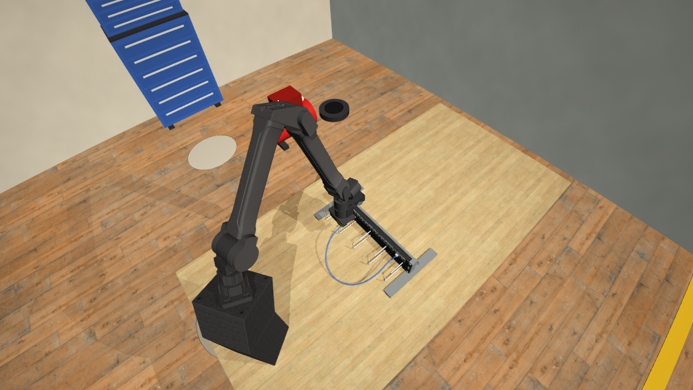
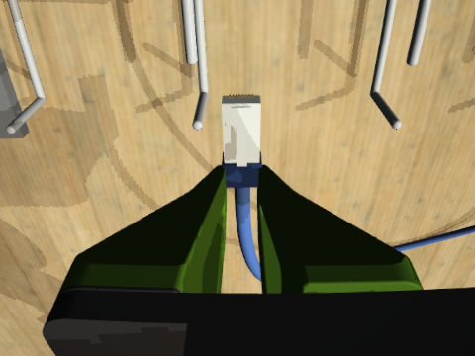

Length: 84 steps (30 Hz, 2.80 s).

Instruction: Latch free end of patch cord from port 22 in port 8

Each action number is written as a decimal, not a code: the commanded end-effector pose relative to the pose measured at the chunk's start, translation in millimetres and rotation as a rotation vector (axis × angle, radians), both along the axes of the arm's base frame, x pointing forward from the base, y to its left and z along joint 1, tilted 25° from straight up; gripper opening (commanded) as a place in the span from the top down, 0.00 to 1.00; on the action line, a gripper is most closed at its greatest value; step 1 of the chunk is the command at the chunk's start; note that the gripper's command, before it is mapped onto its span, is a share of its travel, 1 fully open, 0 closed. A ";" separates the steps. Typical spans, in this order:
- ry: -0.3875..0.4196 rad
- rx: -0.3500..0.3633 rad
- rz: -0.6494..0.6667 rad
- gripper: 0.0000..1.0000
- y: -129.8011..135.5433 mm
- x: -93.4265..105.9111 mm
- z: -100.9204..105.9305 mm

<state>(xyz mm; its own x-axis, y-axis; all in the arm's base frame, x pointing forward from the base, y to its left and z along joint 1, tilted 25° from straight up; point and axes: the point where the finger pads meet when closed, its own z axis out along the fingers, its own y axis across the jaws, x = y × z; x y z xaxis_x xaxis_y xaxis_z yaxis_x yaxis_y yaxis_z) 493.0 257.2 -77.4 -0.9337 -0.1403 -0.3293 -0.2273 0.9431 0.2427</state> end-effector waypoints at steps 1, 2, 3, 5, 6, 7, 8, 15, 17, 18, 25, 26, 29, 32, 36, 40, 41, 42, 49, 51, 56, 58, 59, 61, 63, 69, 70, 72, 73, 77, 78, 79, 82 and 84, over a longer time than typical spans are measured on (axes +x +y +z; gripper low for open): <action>0.011 0.003 -0.020 1.00 -3.5 1.1 0.3; 0.011 0.003 -0.020 1.00 -3.5 1.1 0.3; 0.011 0.003 -0.020 1.00 -3.5 1.1 0.3; 0.011 0.003 -0.019 1.00 -3.0 0.5 0.3; 0.012 0.002 -0.018 1.00 -2.8 0.3 0.3; 0.012 0.002 -0.017 1.00 -2.6 0.0 0.2; 0.012 0.002 -0.017 1.00 -2.4 -0.3 0.2; 0.013 0.002 -0.015 1.00 -0.3 2.7 -1.0; 0.013 0.002 -0.014 1.00 0.6 5.1 -1.1; 0.013 0.002 -0.014 1.00 1.0 6.3 -1.3; 0.010 0.002 -0.012 1.00 3.0 14.1 -3.3; 0.009 0.003 -0.012 1.00 3.4 15.9 -3.8; 0.008 0.002 -0.012 1.00 4.5 21.3 -5.8; 0.008 0.002 -0.013 1.00 5.4 26.8 -8.0; 0.007 0.001 -0.013 1.00 6.2 32.1 -10.2; 0.005 0.002 -0.012 1.00 7.9 37.1 -10.9; 0.005 0.001 -0.012 1.00 8.5 38.3 -11.7; 0.005 0.001 -0.011 1.00 9.1 39.4 -12.4; 0.002 0.001 -0.006 1.00 12.5 44.9 -14.2; -0.002 0.003 -0.006 1.00 13.2 46.4 -11.7; -0.006 0.005 -0.005 1.00 13.4 47.0 -9.6; -0.008 0.005 -0.005 1.00 13.4 47.0 -9.0; -0.008 0.005 -0.005 1.00 13.4 47.0 -8.7; -0.011 0.006 -0.003 1.00 13.4 47.5 -7.8; -0.014 0.006 -0.002 1.00 13.5 48.3 -6.6; -0.024 0.009 0.000 1.00 13.9 51.9 -2.5; -0.024 0.009 0.000 1.00 13.9 51.9 -2.5; -0.026 0.010 0.001 1.00 14.0 52.4 -1.8; -0.028 0.010 0.001 1.00 14.1 53.0 -1.1; -0.033 0.012 0.002 1.00 14.8 54.5 1.3; -0.034 0.013 0.003 1.00 15.0 54.4 1.7; -0.034 0.013 0.003 1.00 15.1 54.1 1.8; -0.034 0.012 0.005 1.00 14.9 52.7 1.9; -0.033 0.012 0.005 1.00 14.8 51.9 2.0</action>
<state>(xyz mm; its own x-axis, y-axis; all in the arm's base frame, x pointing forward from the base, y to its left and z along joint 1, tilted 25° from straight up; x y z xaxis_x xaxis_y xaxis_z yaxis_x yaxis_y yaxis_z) 529.8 272.4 -95.2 -0.9357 -0.1429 -0.3226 -0.2276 0.9431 0.2425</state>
